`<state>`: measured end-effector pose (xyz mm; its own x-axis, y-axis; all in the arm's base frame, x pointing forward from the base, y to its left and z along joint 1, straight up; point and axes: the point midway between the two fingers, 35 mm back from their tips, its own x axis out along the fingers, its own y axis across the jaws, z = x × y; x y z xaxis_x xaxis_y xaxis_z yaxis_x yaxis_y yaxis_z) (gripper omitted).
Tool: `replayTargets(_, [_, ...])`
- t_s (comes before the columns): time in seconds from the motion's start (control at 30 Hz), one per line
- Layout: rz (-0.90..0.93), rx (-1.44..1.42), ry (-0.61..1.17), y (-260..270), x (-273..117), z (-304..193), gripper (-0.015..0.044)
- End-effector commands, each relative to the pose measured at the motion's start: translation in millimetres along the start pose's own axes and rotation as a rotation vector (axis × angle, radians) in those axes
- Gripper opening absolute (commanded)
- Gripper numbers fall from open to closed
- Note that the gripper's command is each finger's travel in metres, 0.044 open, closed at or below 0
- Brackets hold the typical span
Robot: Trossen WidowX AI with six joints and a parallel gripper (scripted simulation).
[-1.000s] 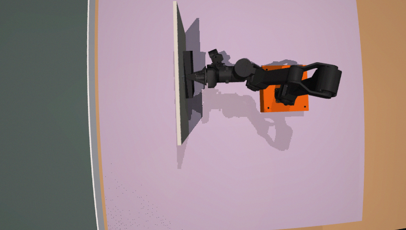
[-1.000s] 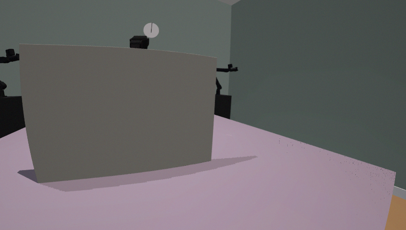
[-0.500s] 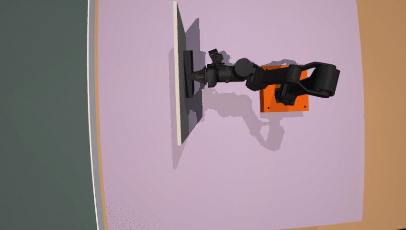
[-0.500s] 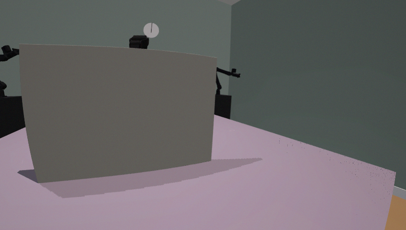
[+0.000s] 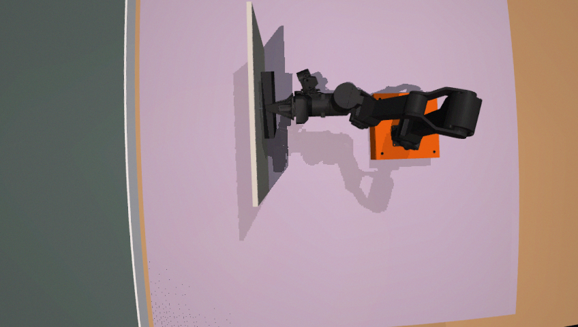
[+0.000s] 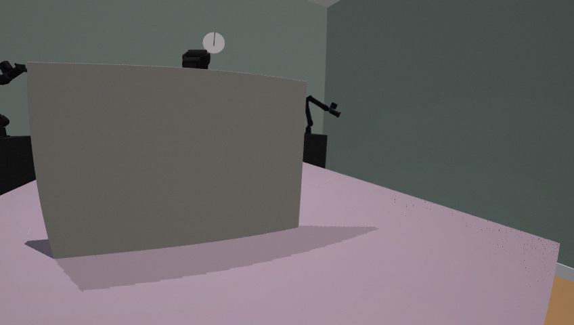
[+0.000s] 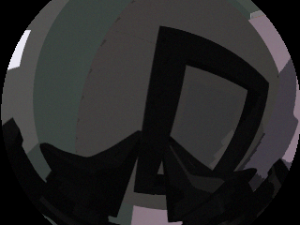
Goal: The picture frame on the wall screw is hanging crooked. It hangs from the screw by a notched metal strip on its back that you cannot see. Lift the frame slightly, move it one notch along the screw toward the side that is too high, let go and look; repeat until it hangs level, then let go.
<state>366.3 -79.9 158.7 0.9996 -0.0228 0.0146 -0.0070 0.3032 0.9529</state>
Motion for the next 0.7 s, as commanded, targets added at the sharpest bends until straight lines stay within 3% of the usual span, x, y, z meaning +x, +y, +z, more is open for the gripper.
replayTargets(0.0, [0.000,0.000,-0.001,0.4,-0.1,0.1,0.0000])
replayTargets(0.67, [0.000,0.089,0.000,-0.8,0.1,0.1,0.0000])
